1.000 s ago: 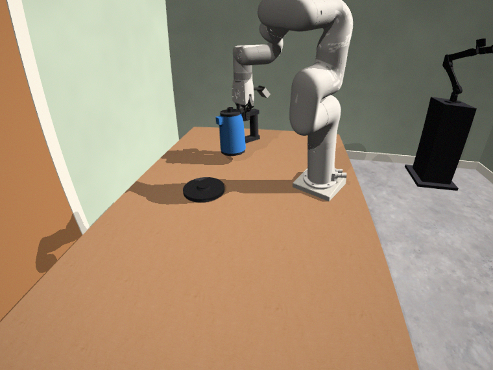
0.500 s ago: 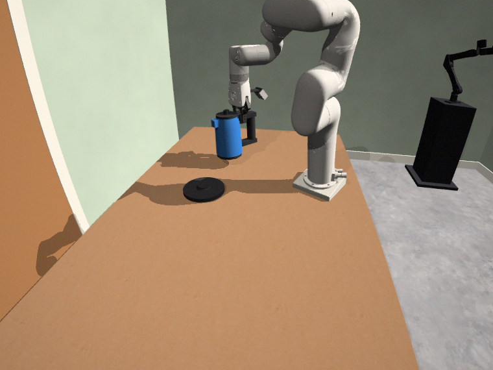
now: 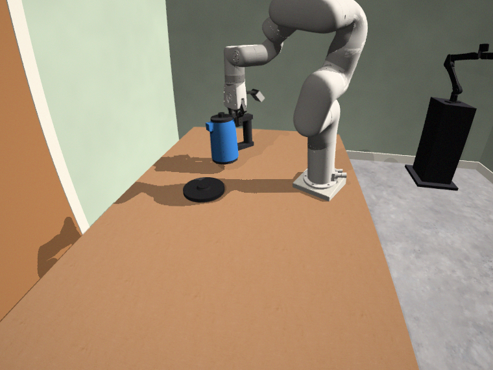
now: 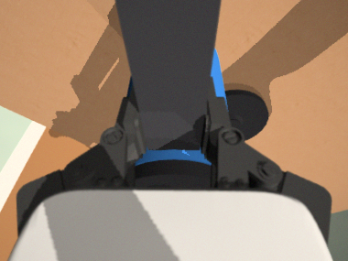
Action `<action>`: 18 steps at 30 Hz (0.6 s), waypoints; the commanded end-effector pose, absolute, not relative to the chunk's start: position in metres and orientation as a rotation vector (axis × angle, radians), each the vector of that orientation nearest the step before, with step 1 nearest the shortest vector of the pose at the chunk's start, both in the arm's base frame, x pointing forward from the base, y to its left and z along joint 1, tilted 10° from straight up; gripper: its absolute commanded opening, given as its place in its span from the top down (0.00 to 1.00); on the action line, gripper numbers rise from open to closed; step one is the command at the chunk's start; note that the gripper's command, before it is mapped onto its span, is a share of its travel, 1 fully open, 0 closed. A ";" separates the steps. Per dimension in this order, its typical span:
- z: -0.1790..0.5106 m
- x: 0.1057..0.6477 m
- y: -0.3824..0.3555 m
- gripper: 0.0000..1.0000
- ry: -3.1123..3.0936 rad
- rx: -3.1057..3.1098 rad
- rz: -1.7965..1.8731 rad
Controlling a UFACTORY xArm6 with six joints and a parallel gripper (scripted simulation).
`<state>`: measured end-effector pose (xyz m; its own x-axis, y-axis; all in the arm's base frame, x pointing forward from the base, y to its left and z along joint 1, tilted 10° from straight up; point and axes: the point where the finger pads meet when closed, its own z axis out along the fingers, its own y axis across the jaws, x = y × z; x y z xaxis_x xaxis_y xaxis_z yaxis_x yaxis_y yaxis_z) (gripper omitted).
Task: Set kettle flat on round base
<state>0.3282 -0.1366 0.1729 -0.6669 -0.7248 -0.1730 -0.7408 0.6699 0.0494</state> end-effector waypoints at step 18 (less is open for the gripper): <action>0.187 0.338 -0.070 1.00 2.741 -1.209 0.166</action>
